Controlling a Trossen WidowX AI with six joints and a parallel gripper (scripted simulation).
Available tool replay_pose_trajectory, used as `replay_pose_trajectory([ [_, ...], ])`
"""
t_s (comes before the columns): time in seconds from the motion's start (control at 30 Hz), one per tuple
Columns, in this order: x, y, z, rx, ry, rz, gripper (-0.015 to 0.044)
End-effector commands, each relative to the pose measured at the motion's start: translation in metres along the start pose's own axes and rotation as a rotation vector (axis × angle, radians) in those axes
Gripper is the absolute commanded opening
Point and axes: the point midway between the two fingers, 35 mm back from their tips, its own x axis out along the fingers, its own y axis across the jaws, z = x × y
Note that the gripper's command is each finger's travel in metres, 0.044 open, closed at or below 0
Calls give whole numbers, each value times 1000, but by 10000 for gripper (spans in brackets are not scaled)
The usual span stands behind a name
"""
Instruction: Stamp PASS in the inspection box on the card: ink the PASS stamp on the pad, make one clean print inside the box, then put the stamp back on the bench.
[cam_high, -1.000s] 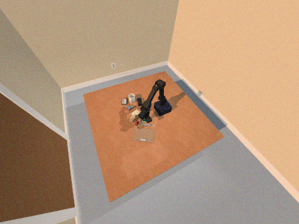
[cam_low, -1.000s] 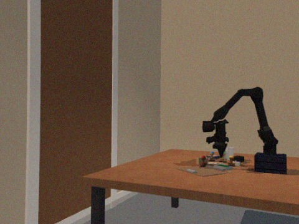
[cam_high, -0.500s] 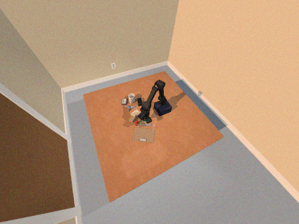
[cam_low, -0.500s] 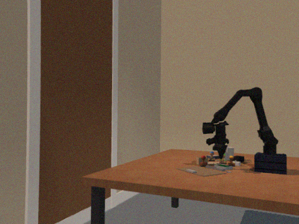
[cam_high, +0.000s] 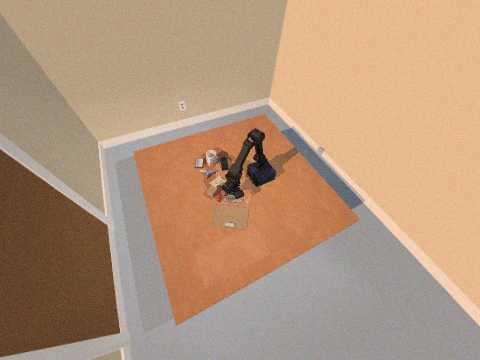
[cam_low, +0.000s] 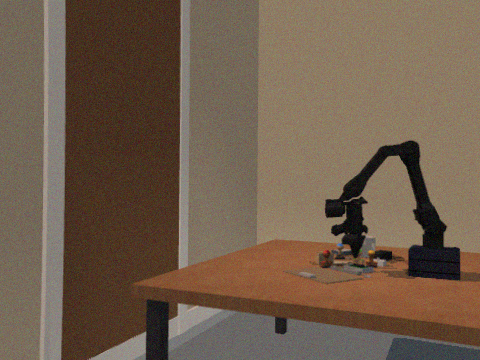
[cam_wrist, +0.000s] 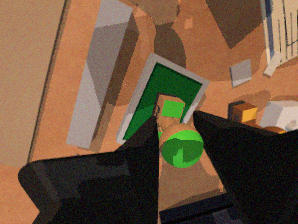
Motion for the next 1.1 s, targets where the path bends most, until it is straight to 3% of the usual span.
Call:
replay_pose_trajectory([
  [0.0,1,-1,0,-2,-1,-4,0],
  [1.07,6,0,0,0,0,-4,0],
])
